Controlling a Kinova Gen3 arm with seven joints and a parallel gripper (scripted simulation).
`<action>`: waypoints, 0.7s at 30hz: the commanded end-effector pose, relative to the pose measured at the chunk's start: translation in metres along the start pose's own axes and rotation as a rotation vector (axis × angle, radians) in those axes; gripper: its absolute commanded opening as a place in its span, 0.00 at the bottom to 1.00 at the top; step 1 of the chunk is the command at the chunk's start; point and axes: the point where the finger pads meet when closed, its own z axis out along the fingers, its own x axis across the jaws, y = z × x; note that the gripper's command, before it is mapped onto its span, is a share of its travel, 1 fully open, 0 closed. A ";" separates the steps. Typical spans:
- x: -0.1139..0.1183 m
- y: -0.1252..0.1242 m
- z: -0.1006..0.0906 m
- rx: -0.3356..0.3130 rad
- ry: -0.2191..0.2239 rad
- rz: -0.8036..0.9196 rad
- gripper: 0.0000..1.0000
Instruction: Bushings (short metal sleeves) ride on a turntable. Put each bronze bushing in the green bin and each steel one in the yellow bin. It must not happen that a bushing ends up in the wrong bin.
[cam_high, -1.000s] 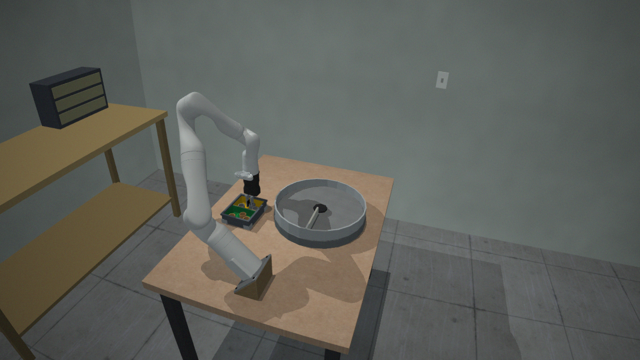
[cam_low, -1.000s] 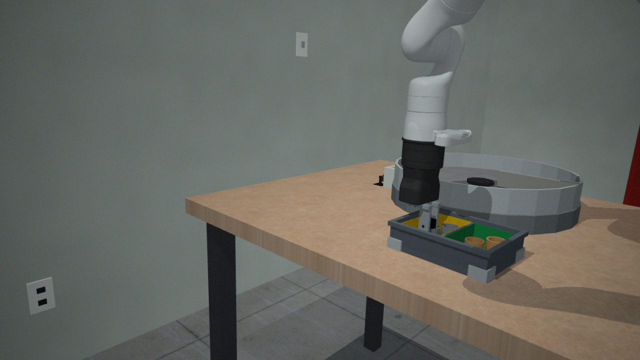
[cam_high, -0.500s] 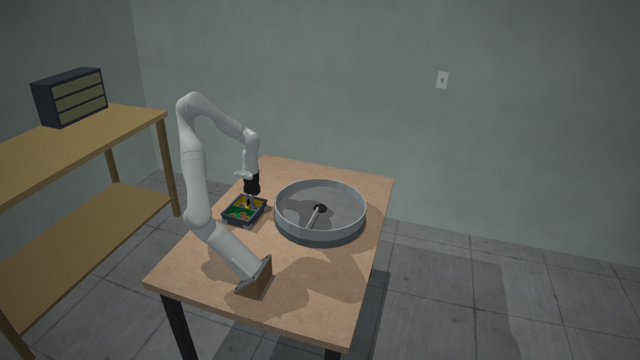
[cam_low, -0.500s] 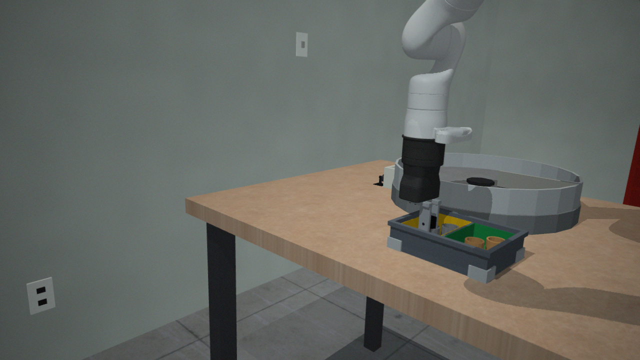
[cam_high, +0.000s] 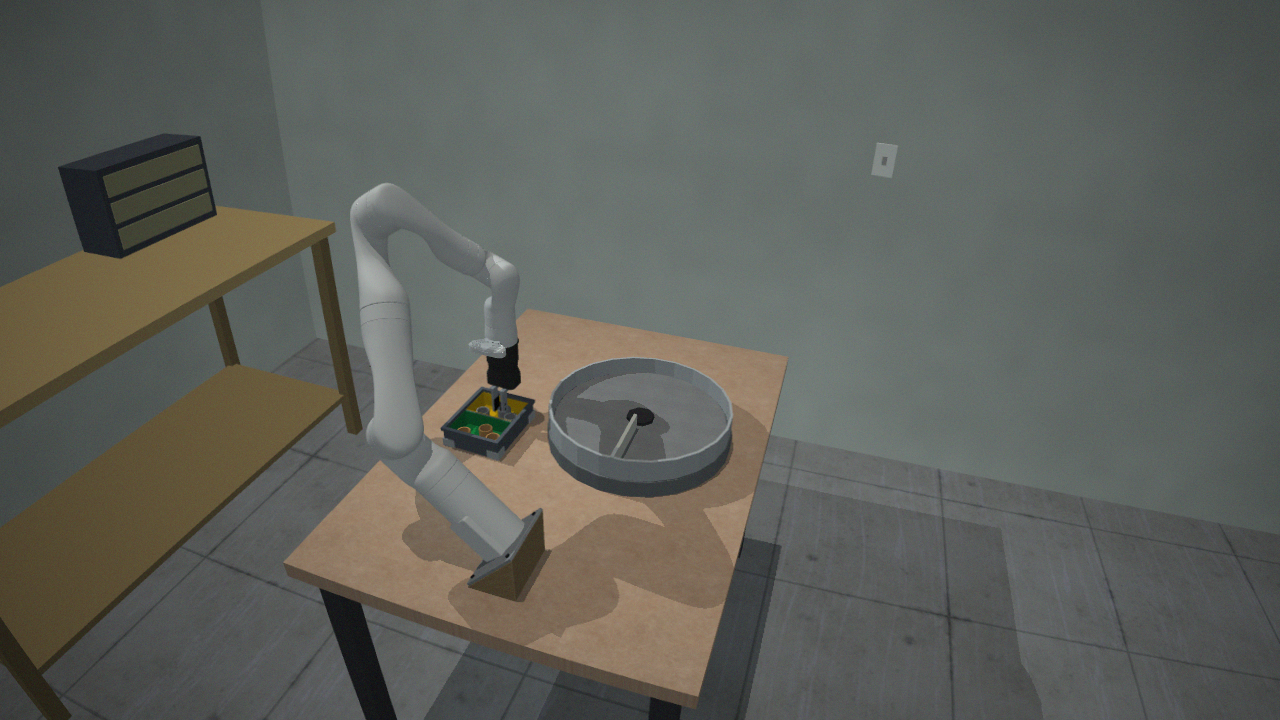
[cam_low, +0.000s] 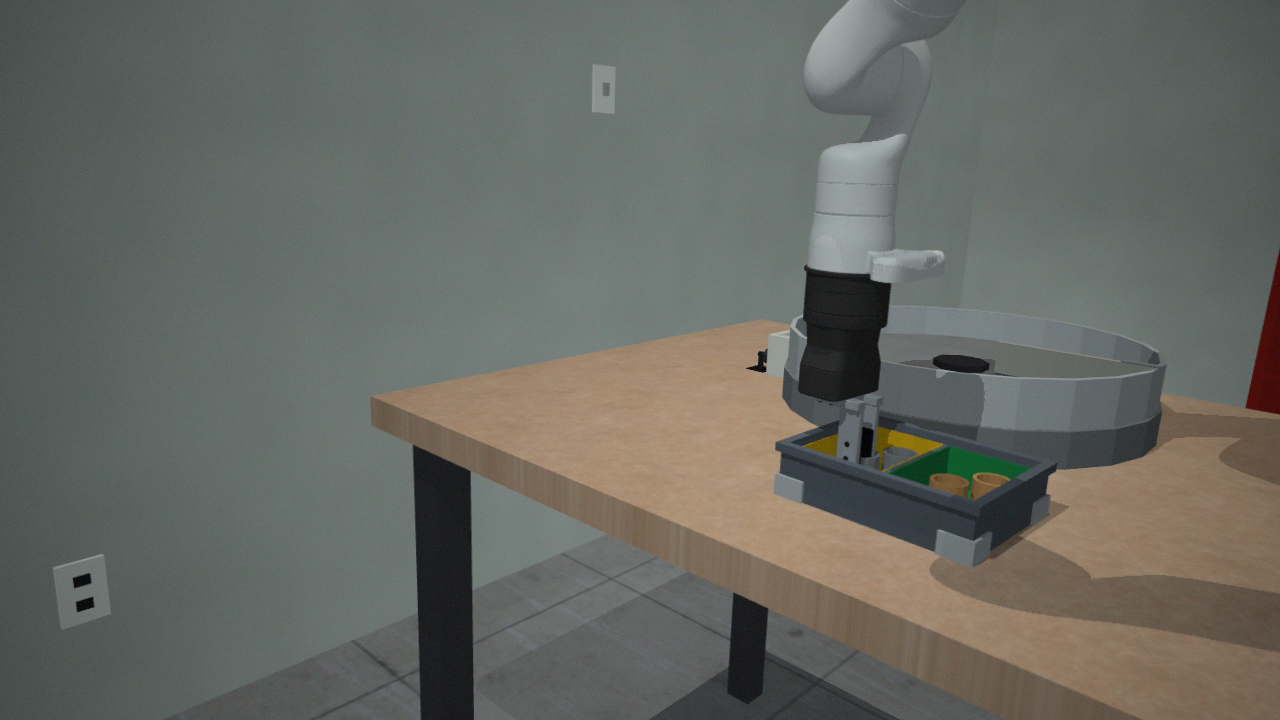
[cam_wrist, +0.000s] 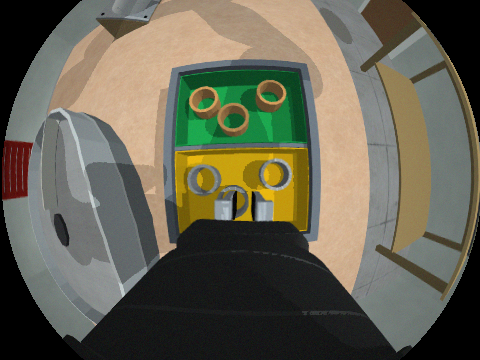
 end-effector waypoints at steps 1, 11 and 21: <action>0.000 0.001 -0.001 -0.002 0.000 0.000 0.42; 0.000 0.001 -0.005 -0.003 0.000 0.000 0.42; 0.000 0.001 -0.007 -0.003 0.000 0.000 0.42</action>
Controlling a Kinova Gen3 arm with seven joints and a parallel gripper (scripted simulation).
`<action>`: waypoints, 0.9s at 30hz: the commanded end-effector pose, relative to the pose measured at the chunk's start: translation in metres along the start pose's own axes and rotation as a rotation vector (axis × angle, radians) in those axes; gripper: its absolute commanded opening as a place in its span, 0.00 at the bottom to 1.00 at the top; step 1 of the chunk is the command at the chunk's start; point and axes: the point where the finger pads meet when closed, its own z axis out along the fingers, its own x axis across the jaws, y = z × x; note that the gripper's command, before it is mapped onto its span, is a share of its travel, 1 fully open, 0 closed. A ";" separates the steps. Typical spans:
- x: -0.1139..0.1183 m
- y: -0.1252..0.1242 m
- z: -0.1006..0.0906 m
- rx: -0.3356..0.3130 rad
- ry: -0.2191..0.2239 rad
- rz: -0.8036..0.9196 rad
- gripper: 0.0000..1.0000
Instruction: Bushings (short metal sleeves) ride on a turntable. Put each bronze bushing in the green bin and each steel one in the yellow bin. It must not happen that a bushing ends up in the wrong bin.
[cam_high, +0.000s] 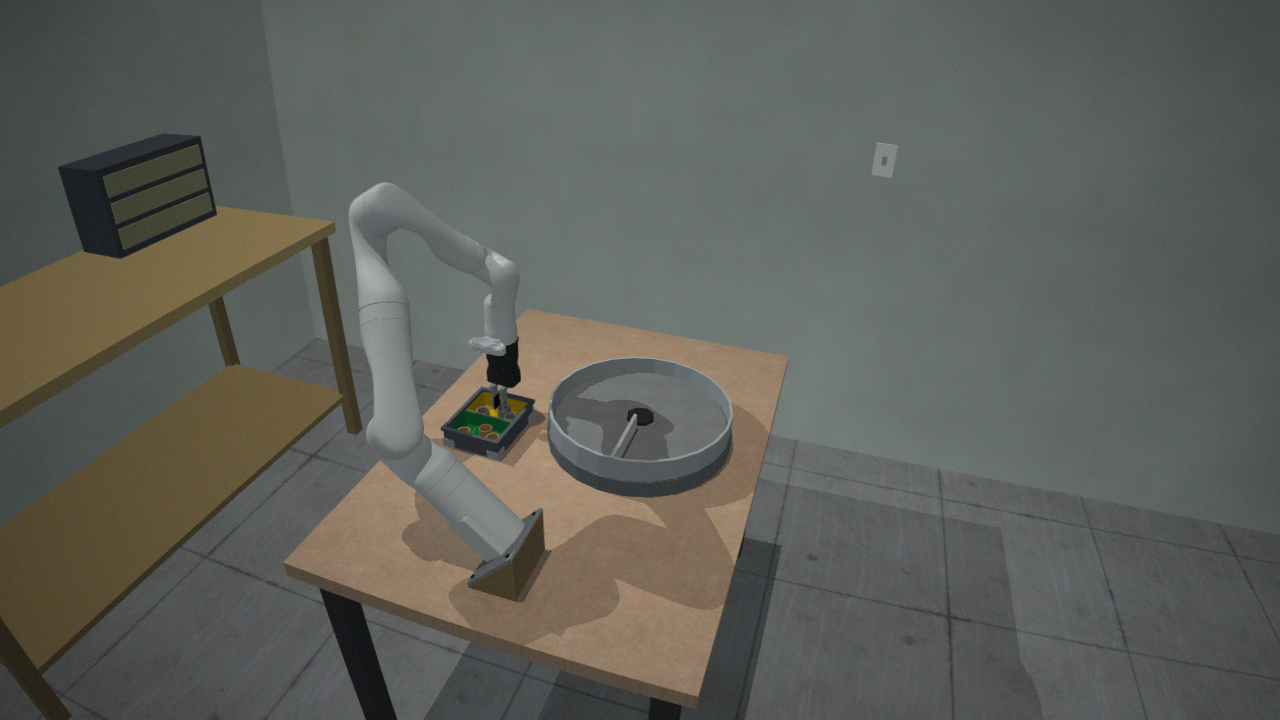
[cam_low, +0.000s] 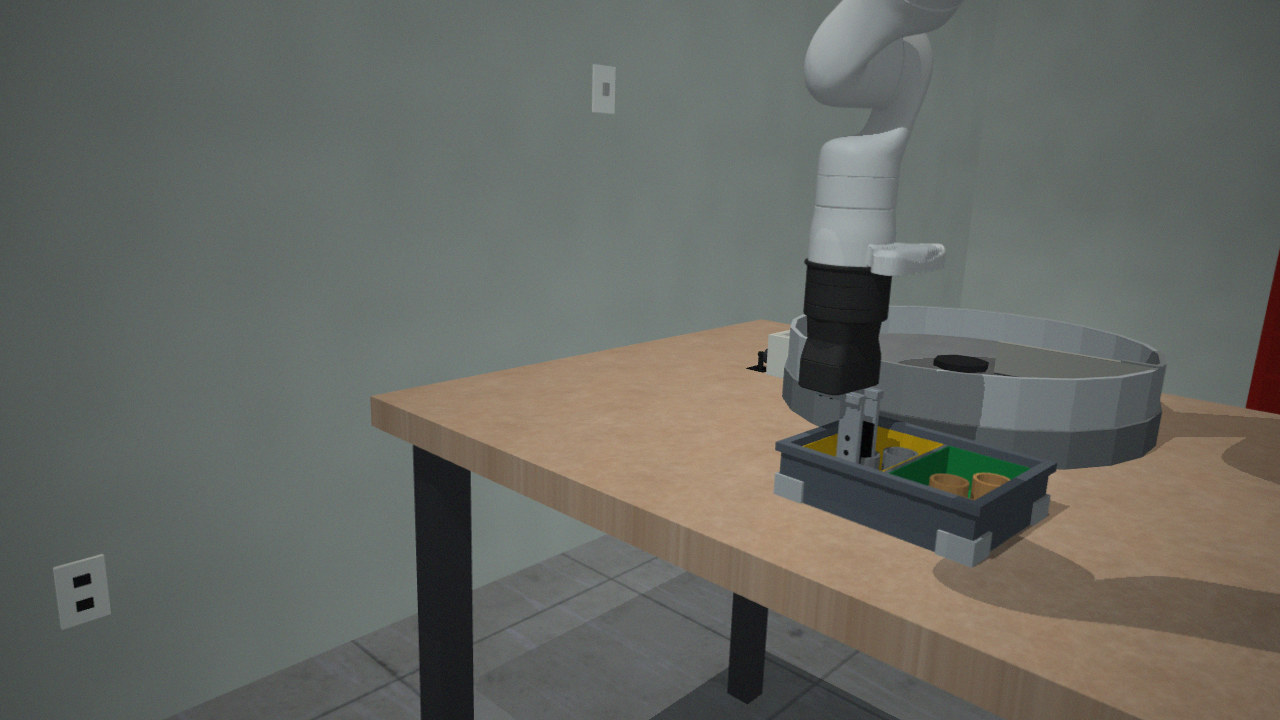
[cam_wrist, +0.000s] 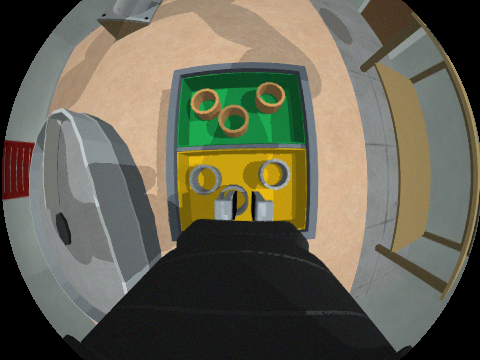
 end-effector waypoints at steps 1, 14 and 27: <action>0.000 0.001 -0.002 -0.002 0.000 0.000 0.42; 0.000 0.001 -0.007 -0.002 0.000 0.000 0.42; 0.000 0.001 -0.010 -0.002 0.000 0.000 0.42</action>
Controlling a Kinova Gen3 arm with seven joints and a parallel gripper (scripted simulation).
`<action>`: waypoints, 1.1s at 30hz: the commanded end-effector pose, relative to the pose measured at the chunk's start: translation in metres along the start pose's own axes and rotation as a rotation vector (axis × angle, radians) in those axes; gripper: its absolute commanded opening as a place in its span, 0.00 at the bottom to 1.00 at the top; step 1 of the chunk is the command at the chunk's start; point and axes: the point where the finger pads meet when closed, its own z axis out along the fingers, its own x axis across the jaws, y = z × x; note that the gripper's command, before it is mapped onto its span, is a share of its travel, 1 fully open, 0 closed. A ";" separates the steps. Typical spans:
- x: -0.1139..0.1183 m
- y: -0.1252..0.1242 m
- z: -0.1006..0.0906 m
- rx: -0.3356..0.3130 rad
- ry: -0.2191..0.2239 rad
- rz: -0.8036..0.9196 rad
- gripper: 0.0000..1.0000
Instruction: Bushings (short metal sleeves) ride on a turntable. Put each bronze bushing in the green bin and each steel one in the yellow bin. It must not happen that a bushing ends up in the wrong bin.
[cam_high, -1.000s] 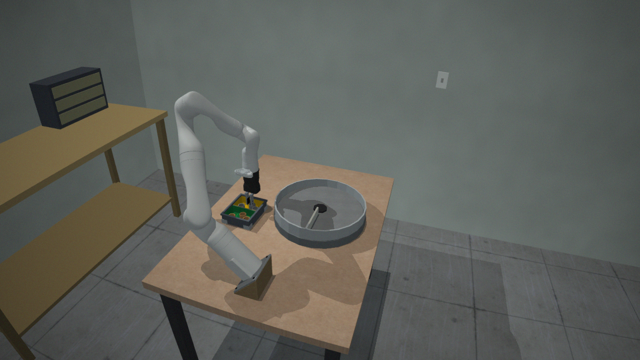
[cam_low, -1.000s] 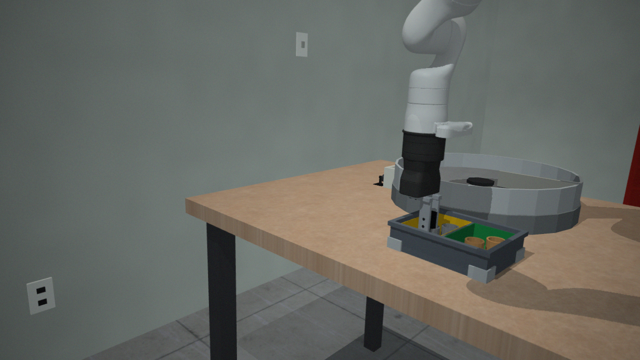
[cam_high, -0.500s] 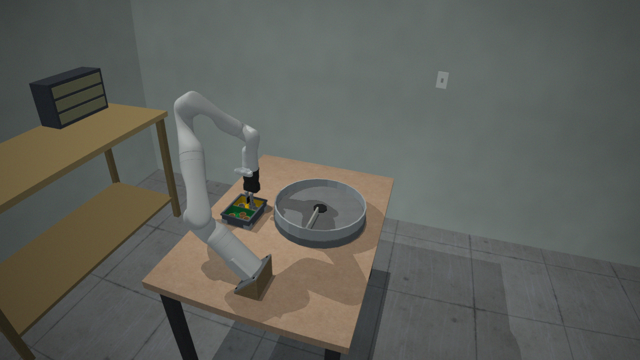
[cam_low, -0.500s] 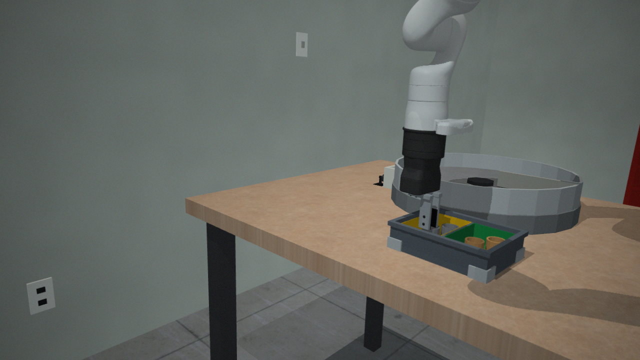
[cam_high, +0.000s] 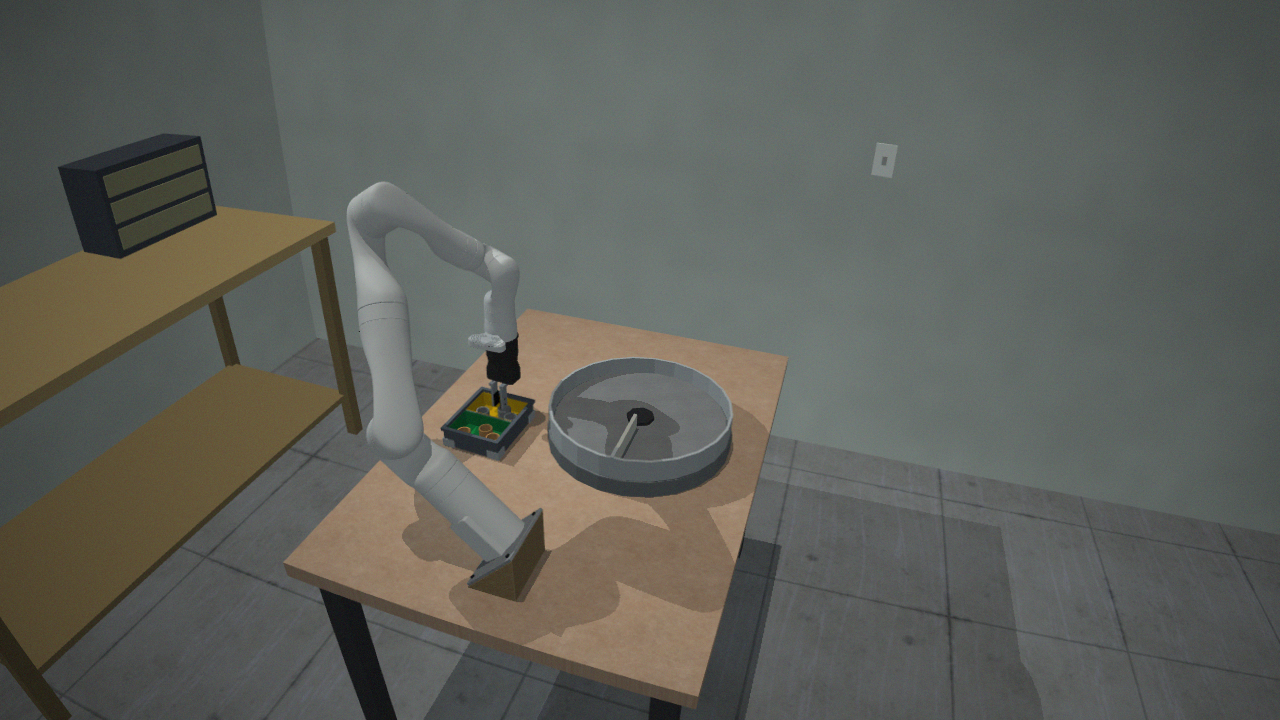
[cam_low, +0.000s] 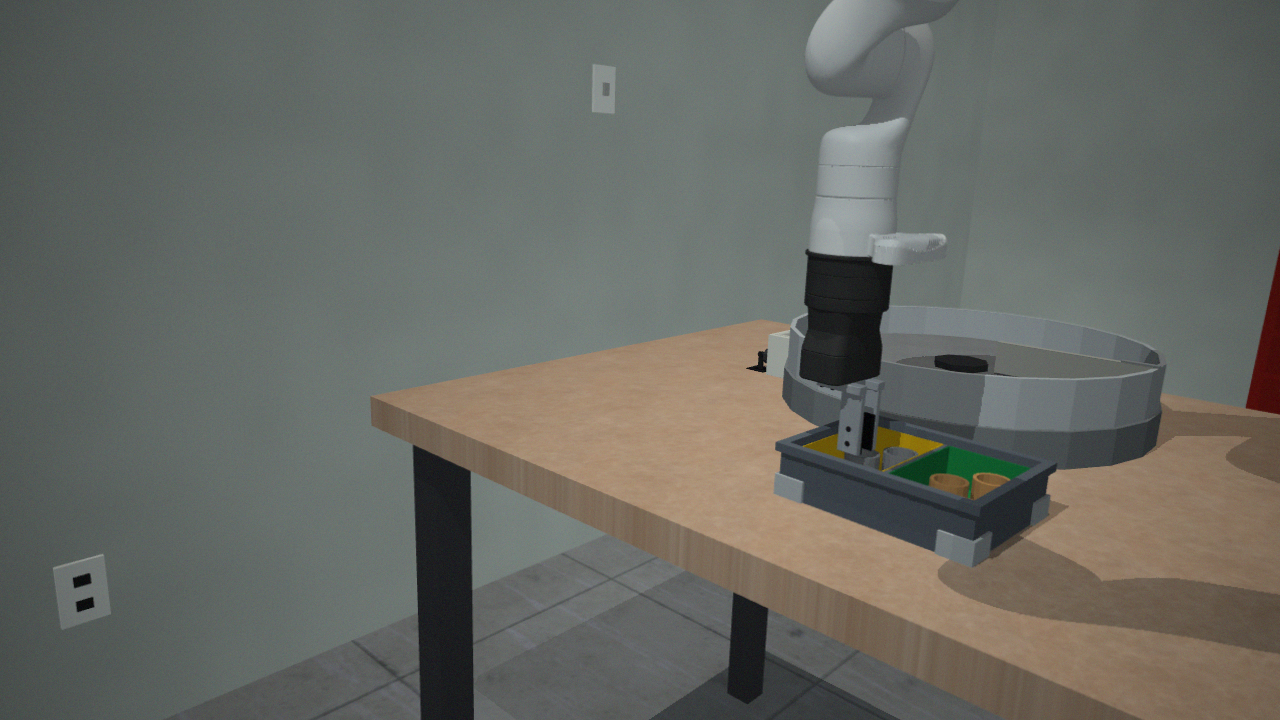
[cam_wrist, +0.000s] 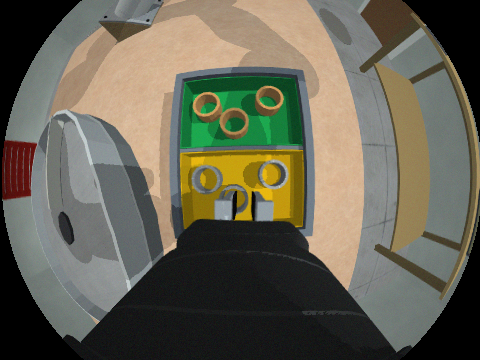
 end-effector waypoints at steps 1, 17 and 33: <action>0.000 0.001 -0.002 -0.003 -0.001 0.000 0.42; 0.000 0.001 -0.059 -0.003 -0.001 0.000 0.42; 0.000 0.000 -0.114 -0.003 -0.001 0.000 0.42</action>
